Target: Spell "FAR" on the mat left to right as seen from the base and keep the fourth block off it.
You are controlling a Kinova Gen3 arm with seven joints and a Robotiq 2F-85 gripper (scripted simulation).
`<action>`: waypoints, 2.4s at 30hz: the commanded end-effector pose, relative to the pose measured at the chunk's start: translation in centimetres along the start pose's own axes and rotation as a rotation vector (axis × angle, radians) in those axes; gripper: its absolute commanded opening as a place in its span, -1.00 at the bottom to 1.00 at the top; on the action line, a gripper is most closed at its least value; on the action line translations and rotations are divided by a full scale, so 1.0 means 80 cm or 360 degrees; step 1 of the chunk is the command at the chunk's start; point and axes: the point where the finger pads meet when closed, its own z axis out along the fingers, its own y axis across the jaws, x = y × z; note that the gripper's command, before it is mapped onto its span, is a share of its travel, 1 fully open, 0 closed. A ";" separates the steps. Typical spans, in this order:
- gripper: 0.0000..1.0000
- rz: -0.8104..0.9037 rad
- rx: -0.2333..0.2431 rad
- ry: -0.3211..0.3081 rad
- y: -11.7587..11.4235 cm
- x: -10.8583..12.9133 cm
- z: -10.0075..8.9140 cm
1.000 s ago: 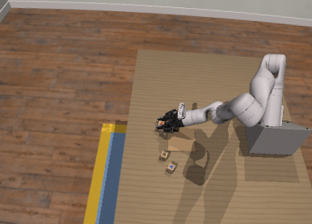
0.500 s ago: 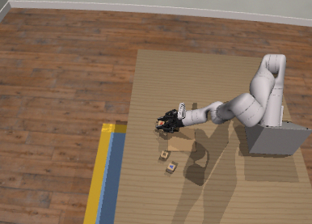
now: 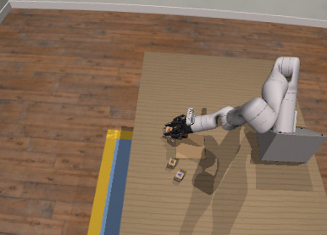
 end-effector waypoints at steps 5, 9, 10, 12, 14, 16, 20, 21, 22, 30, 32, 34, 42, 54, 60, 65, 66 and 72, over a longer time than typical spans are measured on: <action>-0.07 0.0008 0.0003 -0.0002 0.000 0.003 -0.004; -0.07 0.0000 0.0002 -0.0017 0.000 0.014 -0.013; -0.07 -0.0001 0.0002 -0.0017 -0.001 0.018 -0.016; -0.07 -0.0002 0.0000 -0.0013 0.001 0.028 -0.021; -0.07 -0.0002 0.0000 -0.0013 0.001 0.028 -0.021; -0.07 0.0001 -0.0003 -0.0009 0.002 0.036 -0.025; -0.07 0.0005 -0.0004 -0.0006 0.002 0.048 -0.032; -0.07 0.0005 -0.0001 -0.0004 0.001 0.050 -0.033; -0.07 0.0006 0.0000 -0.0002 0.001 0.051 -0.034; -0.07 0.0012 -0.0002 -0.0008 0.001 0.050 -0.033; -0.07 0.0013 -0.0001 -0.0007 0.001 0.050 -0.033; -0.07 0.0009 -0.0003 -0.0024 0.001 0.048 -0.033; -0.07 0.0008 0.0003 -0.0098 -0.001 0.050 -0.031; -0.07 0.0006 0.0010 -0.0315 -0.003 0.053 -0.035; -0.07 0.0017 0.0003 -0.0475 0.000 0.060 -0.038; -0.07 0.0020 0.0003 -0.0567 -0.001 0.060 -0.038; -0.07 0.0020 0.0004 -0.0598 -0.001 0.061 -0.038; -0.07 0.0019 0.0008 -0.0791 -0.002 0.065 -0.041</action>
